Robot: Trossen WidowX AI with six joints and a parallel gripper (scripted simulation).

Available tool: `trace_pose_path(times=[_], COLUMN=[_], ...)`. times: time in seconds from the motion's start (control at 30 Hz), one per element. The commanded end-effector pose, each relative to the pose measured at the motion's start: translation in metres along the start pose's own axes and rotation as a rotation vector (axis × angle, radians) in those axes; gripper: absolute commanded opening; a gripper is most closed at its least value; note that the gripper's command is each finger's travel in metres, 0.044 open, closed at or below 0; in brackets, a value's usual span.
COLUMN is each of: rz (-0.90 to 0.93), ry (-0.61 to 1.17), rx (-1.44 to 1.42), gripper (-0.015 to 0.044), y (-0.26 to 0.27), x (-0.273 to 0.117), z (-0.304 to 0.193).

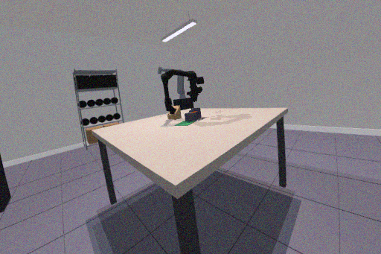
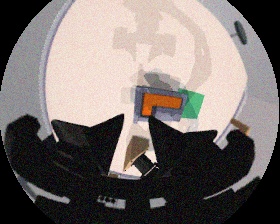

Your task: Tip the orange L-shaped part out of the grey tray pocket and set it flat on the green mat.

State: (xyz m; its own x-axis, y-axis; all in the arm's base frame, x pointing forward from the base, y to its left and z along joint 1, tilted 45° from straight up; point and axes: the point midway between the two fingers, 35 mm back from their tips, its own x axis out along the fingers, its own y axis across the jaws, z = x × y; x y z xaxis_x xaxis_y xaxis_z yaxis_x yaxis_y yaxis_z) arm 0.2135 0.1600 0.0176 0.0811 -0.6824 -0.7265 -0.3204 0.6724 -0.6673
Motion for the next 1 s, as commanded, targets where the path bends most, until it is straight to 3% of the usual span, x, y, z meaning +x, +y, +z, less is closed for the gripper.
trace_pose_path(times=[0.0,0.23,0.97], rz=[-0.021,-0.023,-0.024], ry=[0.007,0.006,0.006], rx=[0.001,0.002,0.002], gripper=[0.0180,0.0180,0.0180], y=[-0.003,-0.005,-0.005], x=[0.009,0.074,0.099], z=[0.001,0.000,0.000])
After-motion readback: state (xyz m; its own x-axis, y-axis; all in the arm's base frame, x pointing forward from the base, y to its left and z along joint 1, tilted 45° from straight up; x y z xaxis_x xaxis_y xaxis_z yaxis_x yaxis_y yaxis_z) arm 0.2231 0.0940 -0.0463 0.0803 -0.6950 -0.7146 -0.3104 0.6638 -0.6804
